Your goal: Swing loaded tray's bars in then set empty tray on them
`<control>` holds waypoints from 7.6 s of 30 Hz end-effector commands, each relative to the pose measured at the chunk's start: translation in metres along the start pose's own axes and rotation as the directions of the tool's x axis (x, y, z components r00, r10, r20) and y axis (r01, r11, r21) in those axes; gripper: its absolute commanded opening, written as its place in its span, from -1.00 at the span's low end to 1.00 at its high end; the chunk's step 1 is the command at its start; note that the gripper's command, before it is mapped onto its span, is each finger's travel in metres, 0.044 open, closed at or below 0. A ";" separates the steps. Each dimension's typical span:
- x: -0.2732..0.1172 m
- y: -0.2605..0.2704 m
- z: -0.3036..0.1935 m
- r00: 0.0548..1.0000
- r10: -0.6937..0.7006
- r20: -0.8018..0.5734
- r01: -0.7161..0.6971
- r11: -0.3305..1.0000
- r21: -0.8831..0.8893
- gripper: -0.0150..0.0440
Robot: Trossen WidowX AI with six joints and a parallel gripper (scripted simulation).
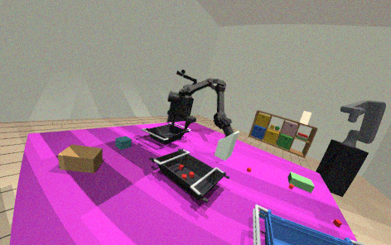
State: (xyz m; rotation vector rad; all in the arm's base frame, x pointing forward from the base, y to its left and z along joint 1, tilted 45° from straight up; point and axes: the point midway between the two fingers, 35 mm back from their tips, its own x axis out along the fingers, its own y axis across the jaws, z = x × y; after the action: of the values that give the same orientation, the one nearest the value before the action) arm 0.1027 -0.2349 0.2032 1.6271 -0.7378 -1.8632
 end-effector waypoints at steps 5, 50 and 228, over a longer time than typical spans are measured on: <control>0.027 -0.001 -0.002 1.000 -0.009 0.002 0.009 1.000 0.008 1.00; 0.084 -0.003 0.002 1.000 -0.002 0.004 0.002 1.000 0.005 0.14; -0.093 -0.193 -0.224 0.998 -0.059 -0.006 0.016 0.367 -0.930 -0.49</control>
State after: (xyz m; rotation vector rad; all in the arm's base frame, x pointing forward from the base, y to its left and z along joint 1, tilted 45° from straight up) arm 0.3155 -0.0612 0.1110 0.8964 0.3869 -1.7521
